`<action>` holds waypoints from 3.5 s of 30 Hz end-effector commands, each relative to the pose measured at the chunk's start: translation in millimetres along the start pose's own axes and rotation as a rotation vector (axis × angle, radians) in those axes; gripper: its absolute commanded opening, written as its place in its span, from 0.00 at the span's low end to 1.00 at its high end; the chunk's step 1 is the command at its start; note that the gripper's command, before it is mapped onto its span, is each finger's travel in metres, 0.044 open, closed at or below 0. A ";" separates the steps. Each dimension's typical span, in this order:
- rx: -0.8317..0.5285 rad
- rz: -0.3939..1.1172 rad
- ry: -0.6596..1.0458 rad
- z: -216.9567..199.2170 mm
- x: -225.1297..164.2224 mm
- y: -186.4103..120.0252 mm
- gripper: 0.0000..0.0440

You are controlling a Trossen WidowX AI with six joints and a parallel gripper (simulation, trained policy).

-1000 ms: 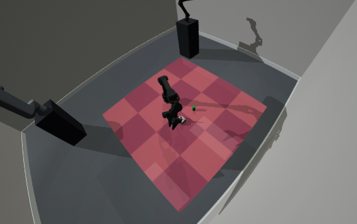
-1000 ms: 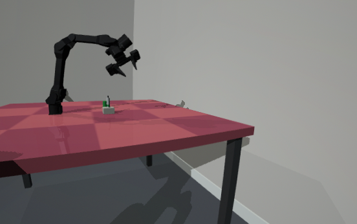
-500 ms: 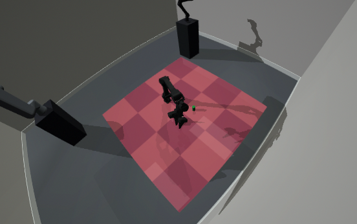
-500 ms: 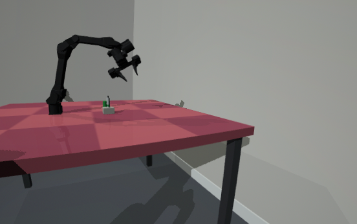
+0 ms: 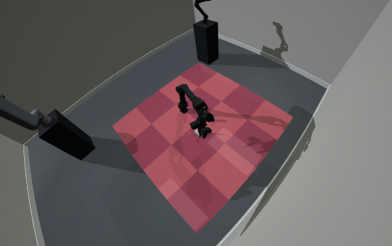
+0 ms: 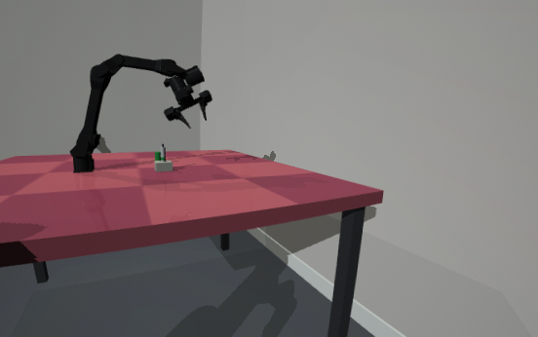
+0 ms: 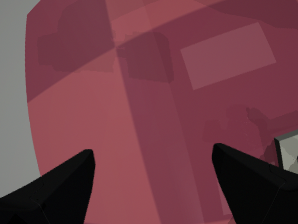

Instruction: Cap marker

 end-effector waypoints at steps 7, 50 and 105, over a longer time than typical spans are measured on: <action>-0.048 0.093 0.000 -0.4 -29.5 -2.6 0.72; -0.328 0.382 -0.061 -31.3 -133.2 -25.7 0.74; -0.613 0.452 -0.316 -109.2 -209.1 0.9 0.61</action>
Point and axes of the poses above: the point midway between the two fingers, 35 mm back from their tips, its own y axis out along the fingers, its own z axis across the jaws, x = y × z, the point moved 10 cm from there along -y, back along the fingers, and after that the axes turned 10 degrees about -y, right-handed, at the moved point
